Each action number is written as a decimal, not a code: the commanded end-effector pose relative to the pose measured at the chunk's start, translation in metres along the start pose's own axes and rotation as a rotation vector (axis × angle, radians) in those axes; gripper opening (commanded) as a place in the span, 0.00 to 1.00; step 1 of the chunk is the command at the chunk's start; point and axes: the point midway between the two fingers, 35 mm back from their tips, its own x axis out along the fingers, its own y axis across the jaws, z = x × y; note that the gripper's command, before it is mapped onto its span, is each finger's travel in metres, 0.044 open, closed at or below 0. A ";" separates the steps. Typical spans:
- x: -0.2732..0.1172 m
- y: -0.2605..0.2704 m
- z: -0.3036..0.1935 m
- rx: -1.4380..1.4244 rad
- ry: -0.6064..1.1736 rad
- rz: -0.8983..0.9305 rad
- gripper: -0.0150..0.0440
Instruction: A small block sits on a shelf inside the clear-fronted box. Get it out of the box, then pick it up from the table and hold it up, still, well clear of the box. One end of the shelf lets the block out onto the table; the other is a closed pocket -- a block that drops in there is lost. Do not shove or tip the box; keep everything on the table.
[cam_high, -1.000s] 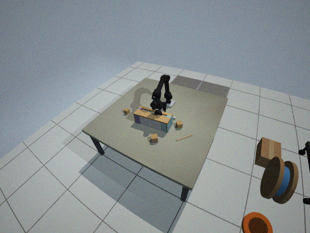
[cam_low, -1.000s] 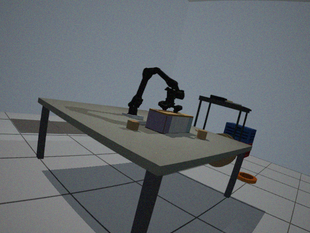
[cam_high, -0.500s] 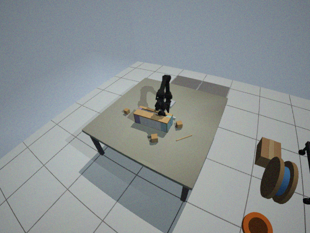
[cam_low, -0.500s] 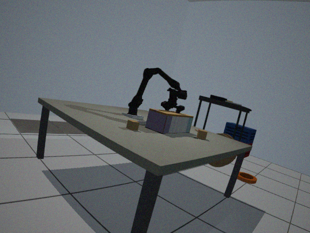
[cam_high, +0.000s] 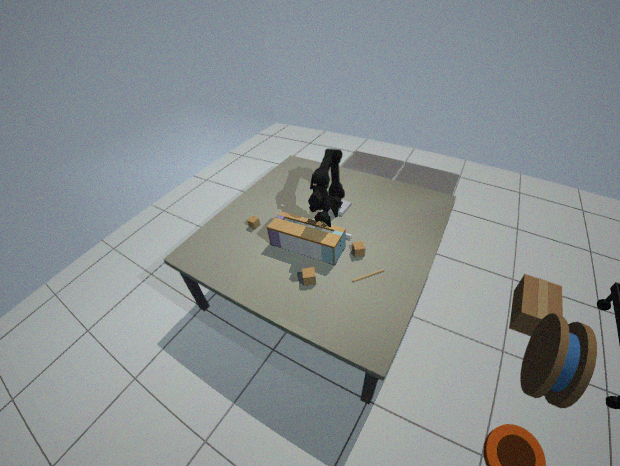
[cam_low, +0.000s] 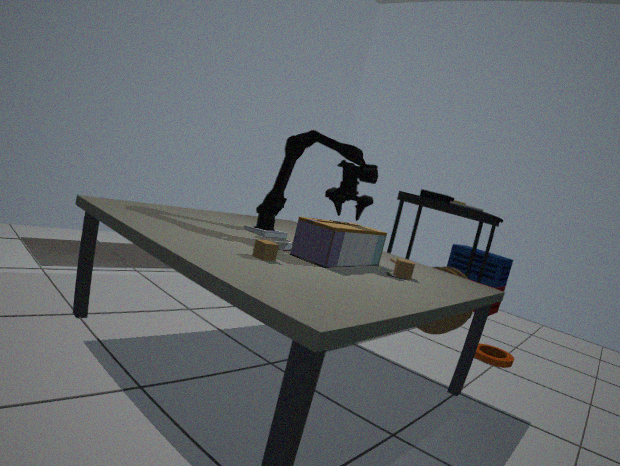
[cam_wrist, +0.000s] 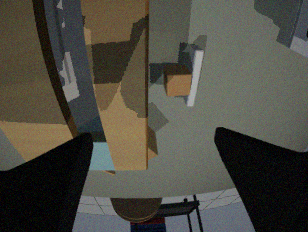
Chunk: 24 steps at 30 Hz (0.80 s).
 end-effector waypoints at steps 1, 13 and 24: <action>-0.009 -0.001 -0.003 -0.065 0.011 0.029 0.84; -0.006 -0.014 -0.016 -1.358 -0.163 0.020 0.74; -0.002 -0.023 -0.025 -2.302 -0.309 -0.125 0.74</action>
